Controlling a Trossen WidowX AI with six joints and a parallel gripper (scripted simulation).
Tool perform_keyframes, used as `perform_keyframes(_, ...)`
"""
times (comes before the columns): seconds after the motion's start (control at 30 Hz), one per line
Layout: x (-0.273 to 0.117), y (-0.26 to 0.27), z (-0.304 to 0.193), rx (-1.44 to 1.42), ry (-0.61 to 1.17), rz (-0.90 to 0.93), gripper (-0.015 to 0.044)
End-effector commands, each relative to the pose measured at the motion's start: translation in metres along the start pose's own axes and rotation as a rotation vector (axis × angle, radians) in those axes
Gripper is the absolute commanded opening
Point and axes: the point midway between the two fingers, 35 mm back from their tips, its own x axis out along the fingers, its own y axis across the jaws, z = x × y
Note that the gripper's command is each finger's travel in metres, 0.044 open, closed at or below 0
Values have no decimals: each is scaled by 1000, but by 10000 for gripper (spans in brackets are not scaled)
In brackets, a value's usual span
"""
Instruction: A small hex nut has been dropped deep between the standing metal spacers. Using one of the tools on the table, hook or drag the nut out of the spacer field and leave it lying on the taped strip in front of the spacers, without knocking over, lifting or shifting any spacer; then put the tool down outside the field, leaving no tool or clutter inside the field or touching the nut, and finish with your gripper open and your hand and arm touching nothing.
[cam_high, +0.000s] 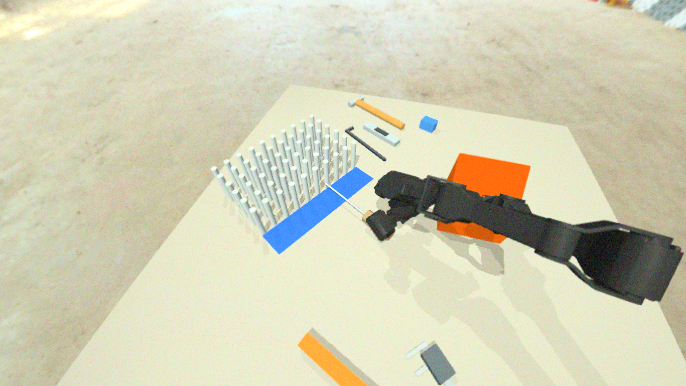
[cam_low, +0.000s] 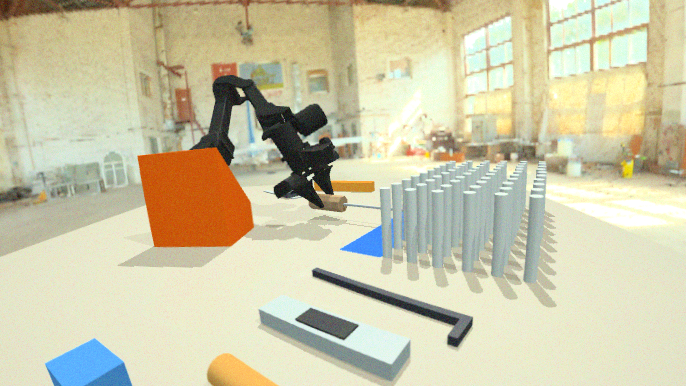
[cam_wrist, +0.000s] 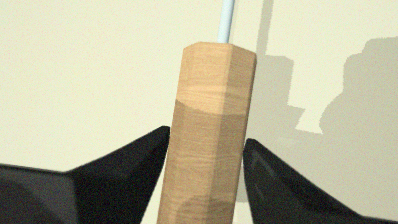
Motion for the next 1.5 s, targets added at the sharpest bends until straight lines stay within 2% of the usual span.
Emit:
perform_keyframes(0.0,1,3,5,-10,-6,6,0)
perform_keyframes(1.47,9,5,24,-13,-6,8,0)
